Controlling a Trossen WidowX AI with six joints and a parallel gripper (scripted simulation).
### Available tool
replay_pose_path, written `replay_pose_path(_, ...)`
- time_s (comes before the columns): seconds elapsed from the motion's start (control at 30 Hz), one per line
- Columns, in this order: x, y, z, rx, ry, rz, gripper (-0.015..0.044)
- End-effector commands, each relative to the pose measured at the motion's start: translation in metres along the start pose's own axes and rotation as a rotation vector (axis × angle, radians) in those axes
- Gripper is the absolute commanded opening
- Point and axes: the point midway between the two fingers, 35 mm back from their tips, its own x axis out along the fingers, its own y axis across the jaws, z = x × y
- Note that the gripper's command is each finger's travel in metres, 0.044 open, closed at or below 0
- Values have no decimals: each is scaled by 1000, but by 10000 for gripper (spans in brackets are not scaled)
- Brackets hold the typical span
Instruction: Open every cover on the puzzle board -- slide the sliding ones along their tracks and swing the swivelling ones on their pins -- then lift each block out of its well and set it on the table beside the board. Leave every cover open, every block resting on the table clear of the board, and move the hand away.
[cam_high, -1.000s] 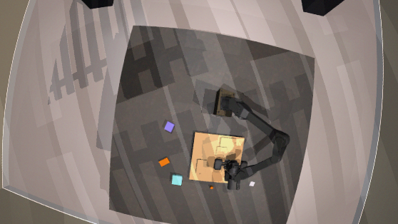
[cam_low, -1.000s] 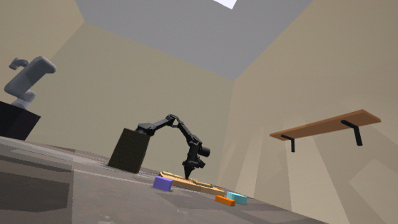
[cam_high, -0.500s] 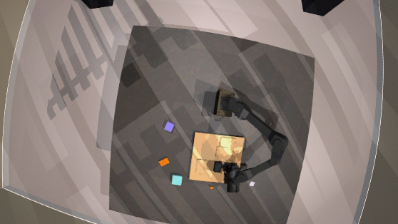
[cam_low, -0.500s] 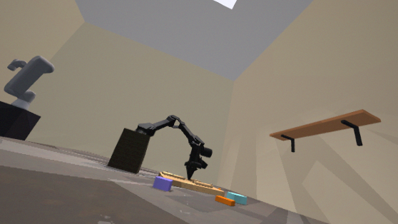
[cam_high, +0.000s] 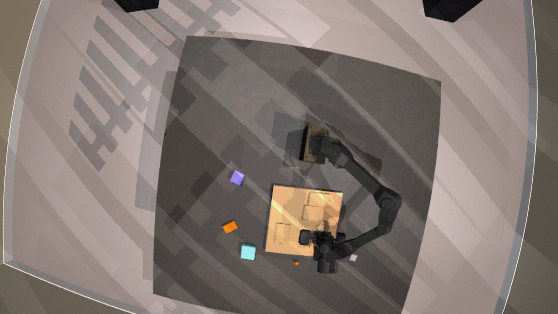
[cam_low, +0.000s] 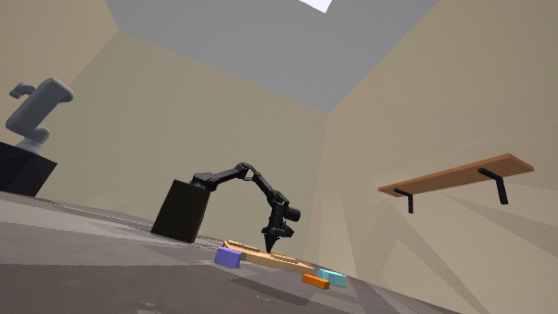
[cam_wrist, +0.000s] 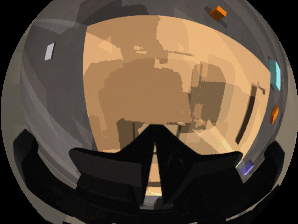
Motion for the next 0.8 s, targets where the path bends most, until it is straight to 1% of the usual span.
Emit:
replay_pose_path(0.0,0,0,5,-6,0,2,0)
replay_pose_path(0.43,1,0,17,-6,-1,2,0)
replay_pose_path(0.77,-11,-1,19,-6,-1,1,0)
